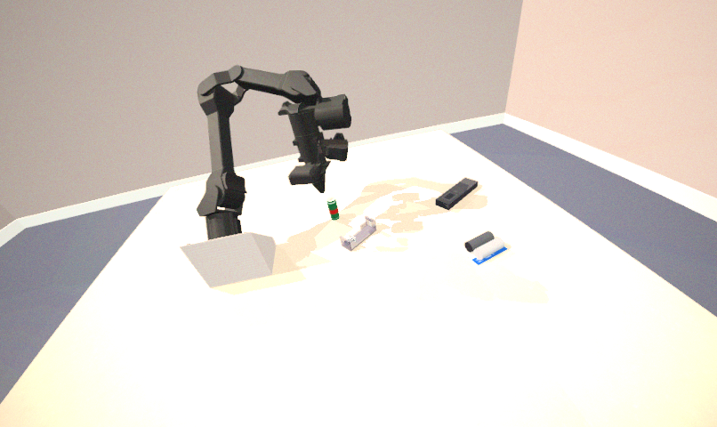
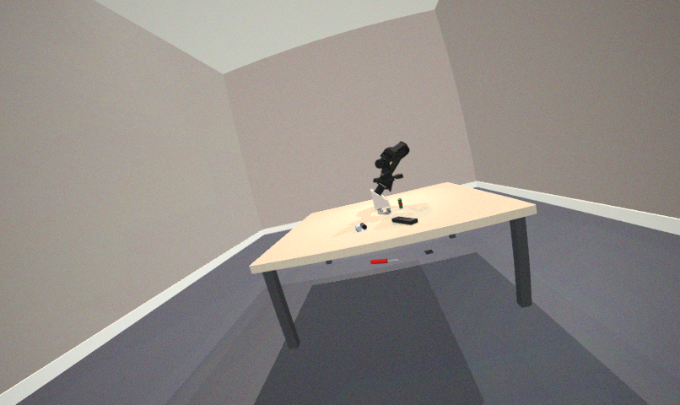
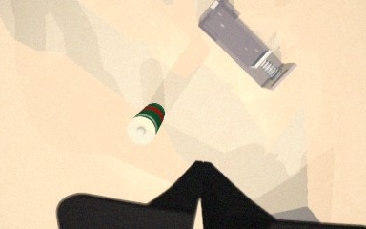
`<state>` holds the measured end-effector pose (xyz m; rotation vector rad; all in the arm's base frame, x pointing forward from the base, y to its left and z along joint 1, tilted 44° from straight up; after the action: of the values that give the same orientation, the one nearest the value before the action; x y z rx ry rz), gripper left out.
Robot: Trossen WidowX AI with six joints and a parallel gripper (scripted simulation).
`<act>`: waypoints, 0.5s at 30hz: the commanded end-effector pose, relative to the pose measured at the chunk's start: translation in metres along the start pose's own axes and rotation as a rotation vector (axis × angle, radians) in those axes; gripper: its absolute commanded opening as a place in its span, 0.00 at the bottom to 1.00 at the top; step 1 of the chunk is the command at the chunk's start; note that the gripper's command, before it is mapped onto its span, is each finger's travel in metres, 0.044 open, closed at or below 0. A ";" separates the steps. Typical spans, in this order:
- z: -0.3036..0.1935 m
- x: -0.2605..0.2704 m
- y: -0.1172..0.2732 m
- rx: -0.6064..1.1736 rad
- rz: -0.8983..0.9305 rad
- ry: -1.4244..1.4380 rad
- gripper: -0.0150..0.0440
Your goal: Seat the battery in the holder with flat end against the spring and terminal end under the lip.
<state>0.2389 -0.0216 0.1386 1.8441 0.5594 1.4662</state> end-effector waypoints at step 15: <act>-0.002 0.005 -0.073 0.030 0.041 -0.039 0.25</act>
<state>0.2478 0.0140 0.1054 1.8891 0.5343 1.4623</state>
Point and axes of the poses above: the point midway between the two fingers, 35 mm back from their tips, its own y axis back along the fingers, its own x axis across the jaws, z = x × y, the point moved 4 cm from there along y, back along the fingers, and after that the axes turned 6 degrees about y, right-handed, at the moved point
